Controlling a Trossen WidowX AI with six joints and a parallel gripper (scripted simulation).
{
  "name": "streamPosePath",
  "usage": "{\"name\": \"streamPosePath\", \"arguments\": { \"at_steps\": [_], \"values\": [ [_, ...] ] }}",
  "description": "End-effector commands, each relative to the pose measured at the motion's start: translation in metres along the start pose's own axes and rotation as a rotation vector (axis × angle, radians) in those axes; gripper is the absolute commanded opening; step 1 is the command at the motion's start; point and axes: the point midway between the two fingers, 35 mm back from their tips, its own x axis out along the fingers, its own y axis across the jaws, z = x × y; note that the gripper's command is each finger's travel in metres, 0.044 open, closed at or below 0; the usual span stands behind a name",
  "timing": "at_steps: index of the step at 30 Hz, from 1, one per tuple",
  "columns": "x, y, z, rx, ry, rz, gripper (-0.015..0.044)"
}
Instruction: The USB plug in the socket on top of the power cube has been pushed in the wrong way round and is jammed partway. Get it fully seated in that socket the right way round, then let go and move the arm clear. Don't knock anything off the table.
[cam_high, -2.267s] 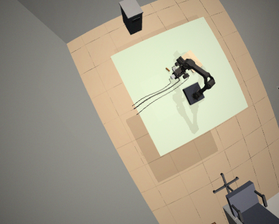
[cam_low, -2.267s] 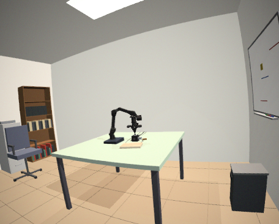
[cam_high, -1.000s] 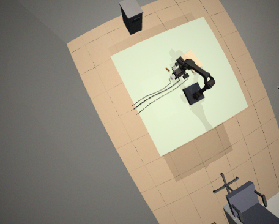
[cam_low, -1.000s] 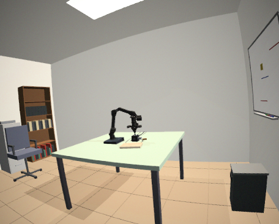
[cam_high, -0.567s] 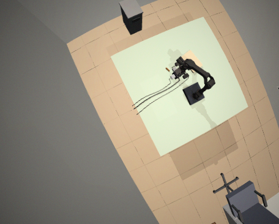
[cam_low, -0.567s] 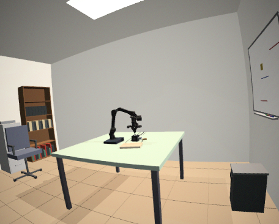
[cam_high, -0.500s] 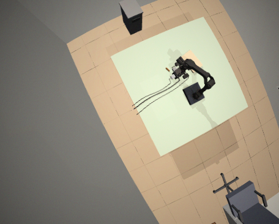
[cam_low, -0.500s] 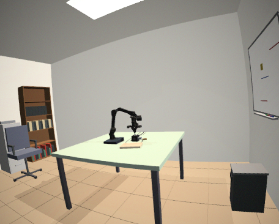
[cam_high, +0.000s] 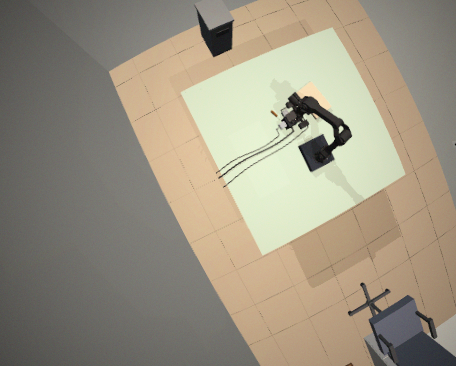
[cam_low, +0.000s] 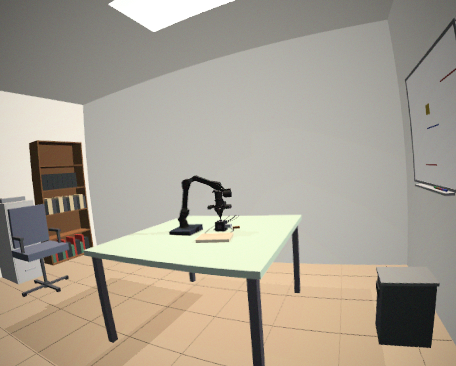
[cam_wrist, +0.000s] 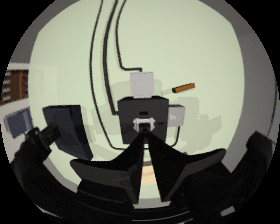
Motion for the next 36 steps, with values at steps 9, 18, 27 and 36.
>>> {"name": "streamPosePath", "arguments": {
  "at_steps": [9, 18, 27, 36],
  "values": [
    [0.0016, -0.0002, -0.0001, 0.000, 0.001, 0.000, 0.0000],
    [0.0001, 0.0000, 0.0000, 0.000, 0.000, 0.000, 0.0095],
    [0.0001, 0.0000, 0.0000, 0.000, 0.000, 0.000, 0.0095],
    [-0.0027, -0.0004, 0.0001, 0.000, 0.000, -0.001, 0.0095]
  ]
}}
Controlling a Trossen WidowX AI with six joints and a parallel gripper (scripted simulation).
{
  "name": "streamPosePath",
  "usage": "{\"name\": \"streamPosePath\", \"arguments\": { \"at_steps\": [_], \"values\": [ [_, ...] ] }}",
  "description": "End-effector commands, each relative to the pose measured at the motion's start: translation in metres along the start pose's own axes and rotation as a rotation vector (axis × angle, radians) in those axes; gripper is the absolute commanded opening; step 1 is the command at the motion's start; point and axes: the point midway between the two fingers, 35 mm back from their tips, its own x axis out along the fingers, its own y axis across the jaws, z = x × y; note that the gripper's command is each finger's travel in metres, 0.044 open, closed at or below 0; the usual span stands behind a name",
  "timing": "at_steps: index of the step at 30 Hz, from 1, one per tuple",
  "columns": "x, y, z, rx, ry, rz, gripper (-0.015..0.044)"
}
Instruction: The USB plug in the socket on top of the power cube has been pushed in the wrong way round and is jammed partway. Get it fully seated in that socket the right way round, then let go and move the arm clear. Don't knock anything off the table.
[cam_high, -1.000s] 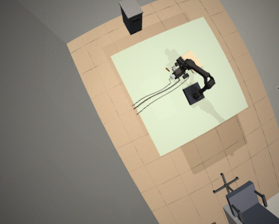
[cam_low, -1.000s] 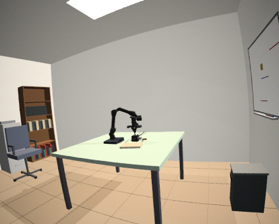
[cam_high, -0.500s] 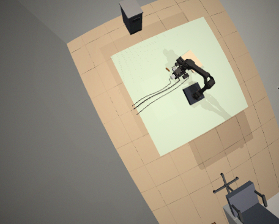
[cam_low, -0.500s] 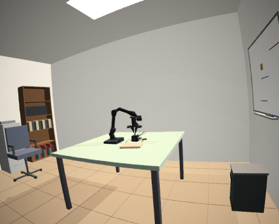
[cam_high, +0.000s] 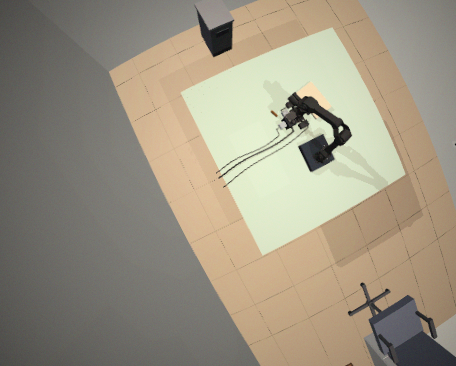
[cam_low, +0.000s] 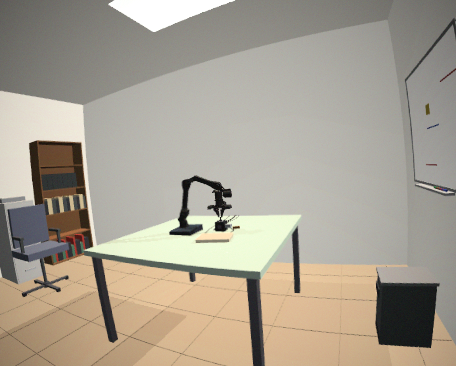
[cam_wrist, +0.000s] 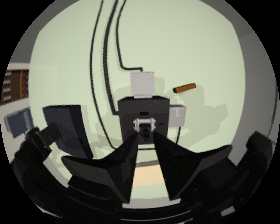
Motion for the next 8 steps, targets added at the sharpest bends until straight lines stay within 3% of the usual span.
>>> {"name": "streamPosePath", "arguments": {
  "at_steps": [1, 8],
  "values": [
    [-0.0037, -0.0003, 0.0001, 0.000, 0.000, -0.002, 0.0095],
    [-0.0107, -0.0003, 0.0000, 0.000, 0.000, -0.002, 0.0095]
  ]
}}
